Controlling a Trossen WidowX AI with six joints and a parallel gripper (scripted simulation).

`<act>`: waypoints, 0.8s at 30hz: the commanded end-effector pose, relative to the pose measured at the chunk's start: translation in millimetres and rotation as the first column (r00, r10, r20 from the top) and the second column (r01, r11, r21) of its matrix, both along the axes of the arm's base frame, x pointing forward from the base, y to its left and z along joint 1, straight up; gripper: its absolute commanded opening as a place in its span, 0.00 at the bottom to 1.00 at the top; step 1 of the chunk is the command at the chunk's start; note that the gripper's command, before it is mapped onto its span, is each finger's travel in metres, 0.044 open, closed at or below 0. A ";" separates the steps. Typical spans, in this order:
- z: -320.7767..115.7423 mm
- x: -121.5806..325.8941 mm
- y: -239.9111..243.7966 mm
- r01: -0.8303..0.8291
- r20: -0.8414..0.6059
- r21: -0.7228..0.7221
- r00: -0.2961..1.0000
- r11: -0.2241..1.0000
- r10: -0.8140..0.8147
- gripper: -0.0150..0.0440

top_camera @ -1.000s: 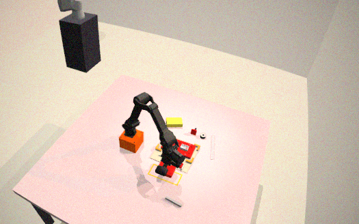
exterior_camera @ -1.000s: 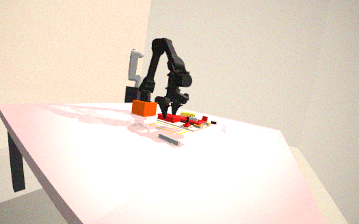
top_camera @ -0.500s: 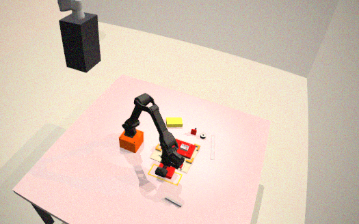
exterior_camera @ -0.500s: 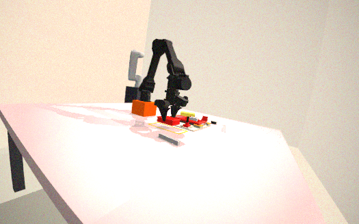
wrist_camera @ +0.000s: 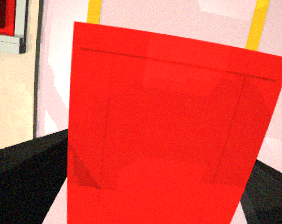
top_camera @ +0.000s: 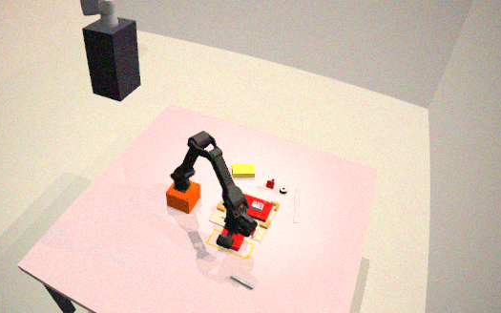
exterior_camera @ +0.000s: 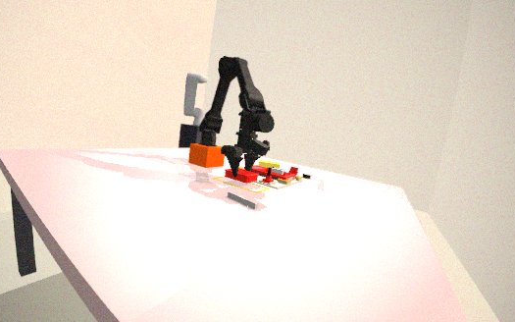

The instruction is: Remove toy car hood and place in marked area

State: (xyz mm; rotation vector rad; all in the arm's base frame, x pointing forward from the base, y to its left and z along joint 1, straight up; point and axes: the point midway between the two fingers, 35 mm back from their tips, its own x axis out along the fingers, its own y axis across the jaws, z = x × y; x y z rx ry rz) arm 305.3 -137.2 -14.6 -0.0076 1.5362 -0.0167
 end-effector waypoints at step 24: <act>-13.9 0.4 0.0 -0.005 -0.001 0.001 1.000 1.000 0.005 0.25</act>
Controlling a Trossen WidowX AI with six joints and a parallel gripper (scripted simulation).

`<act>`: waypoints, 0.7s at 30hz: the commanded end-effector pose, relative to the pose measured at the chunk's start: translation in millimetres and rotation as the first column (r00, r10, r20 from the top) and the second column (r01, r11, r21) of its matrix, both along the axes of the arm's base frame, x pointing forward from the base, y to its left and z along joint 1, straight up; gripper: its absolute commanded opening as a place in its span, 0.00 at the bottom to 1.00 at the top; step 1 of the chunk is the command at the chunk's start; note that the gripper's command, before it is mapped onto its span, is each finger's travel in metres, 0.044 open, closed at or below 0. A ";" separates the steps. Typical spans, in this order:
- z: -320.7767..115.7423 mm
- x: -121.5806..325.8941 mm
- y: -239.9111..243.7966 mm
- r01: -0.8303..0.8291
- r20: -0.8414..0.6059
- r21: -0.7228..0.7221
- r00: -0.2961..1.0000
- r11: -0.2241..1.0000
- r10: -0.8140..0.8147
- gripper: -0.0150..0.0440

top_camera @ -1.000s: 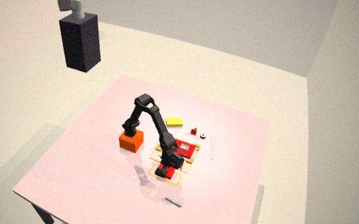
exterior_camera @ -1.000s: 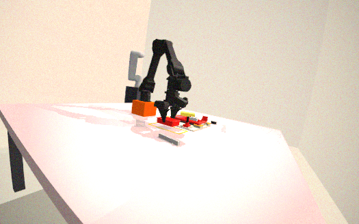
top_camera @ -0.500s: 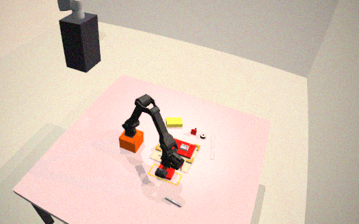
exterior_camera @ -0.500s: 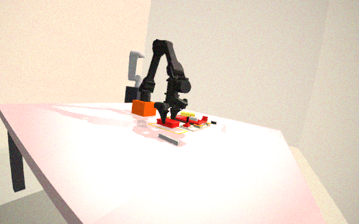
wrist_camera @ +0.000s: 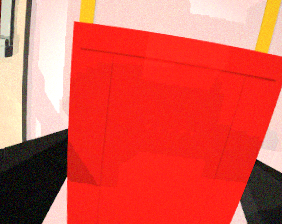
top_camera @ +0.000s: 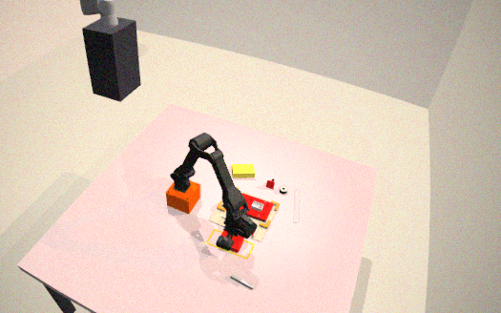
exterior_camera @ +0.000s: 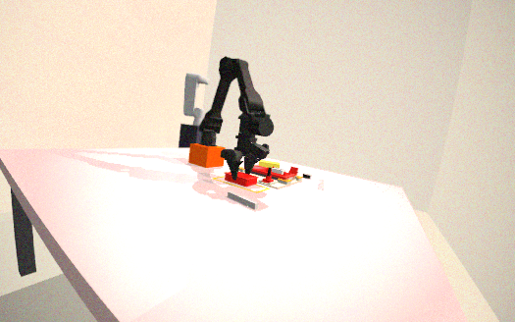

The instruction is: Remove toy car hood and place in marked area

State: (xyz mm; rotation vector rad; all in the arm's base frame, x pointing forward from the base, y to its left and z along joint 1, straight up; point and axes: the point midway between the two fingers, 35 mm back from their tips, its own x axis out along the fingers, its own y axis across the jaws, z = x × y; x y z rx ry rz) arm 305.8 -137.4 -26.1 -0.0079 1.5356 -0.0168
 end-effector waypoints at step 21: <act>-4.4 0.0 0.0 0.000 0.000 0.000 1.000 1.000 0.000 0.79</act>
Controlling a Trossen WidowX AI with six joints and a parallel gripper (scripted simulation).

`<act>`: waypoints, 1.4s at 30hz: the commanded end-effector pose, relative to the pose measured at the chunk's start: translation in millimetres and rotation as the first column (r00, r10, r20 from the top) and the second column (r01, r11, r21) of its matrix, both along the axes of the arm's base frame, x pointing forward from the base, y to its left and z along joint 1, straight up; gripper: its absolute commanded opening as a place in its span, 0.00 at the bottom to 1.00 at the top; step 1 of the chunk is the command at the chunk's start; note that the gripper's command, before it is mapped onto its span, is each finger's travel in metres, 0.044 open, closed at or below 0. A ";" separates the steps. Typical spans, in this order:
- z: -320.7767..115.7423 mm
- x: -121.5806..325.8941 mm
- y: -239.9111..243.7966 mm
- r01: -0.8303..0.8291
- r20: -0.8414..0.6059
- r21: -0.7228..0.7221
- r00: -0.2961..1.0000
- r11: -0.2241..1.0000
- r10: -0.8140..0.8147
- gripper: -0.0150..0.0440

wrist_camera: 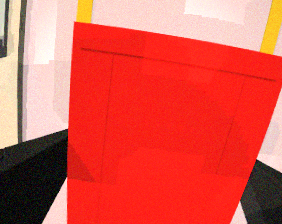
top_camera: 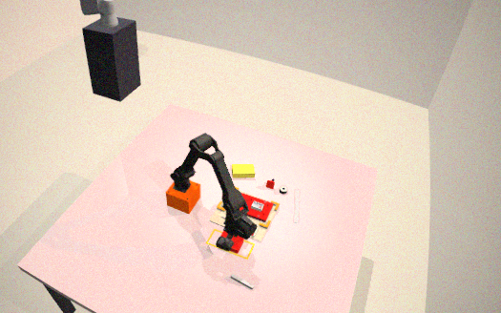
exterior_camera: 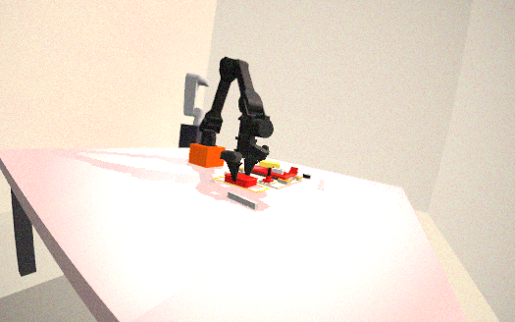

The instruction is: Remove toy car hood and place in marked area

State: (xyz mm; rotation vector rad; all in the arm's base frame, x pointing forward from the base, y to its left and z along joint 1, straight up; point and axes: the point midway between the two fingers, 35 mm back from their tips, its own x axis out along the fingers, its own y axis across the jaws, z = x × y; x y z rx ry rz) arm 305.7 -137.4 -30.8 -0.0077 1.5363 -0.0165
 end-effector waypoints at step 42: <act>71.6 -1.6 0.5 0.000 -0.003 0.004 1.000 1.000 0.000 1.00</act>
